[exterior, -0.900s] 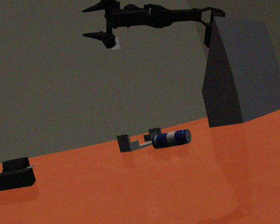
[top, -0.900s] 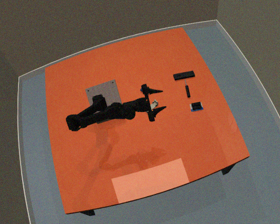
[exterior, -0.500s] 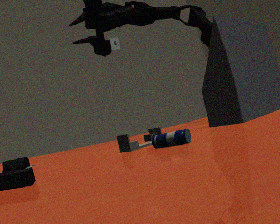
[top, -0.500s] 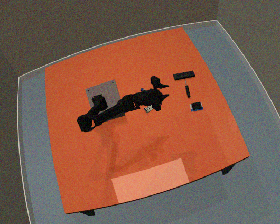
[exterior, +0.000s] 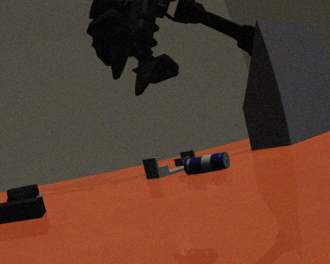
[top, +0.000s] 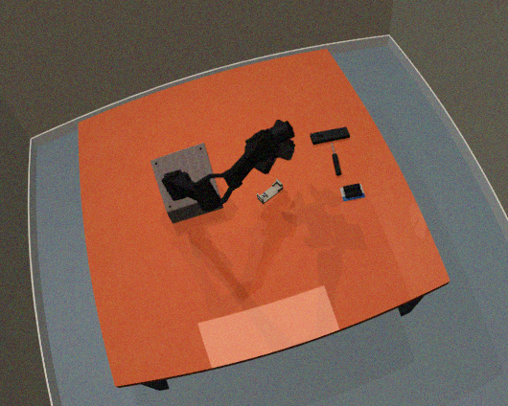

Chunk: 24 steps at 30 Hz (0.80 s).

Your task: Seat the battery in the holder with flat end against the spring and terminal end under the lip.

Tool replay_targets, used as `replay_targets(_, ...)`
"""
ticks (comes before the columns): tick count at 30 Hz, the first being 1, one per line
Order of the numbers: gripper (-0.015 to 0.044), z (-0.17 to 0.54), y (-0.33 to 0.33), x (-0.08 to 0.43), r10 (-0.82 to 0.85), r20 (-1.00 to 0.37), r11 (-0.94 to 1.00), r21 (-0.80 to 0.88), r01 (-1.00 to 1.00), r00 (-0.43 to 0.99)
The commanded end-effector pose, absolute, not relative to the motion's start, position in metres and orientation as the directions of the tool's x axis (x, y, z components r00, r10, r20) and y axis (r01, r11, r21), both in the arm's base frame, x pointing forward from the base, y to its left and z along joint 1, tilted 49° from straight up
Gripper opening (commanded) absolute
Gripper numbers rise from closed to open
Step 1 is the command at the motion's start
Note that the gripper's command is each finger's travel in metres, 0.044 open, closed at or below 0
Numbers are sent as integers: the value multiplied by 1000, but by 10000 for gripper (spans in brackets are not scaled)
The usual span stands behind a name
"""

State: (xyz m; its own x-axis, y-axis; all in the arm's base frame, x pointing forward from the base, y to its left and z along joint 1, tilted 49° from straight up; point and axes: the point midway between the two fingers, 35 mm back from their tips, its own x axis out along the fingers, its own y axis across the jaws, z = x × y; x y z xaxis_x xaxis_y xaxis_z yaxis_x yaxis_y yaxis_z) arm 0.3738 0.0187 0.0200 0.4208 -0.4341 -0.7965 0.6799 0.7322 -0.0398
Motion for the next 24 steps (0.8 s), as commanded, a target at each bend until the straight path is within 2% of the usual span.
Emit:
replay_targets(1, 242, -21, 13, 358, -539, -794, 640, -170, 750, 280)
replay_targets(9, 242, -92, -6, 319, -745, -665, 414, -406, 815, 47)
replay_targets(24, 242, -102, -15, 319, -749, -661, 409, -410, 815, 44)
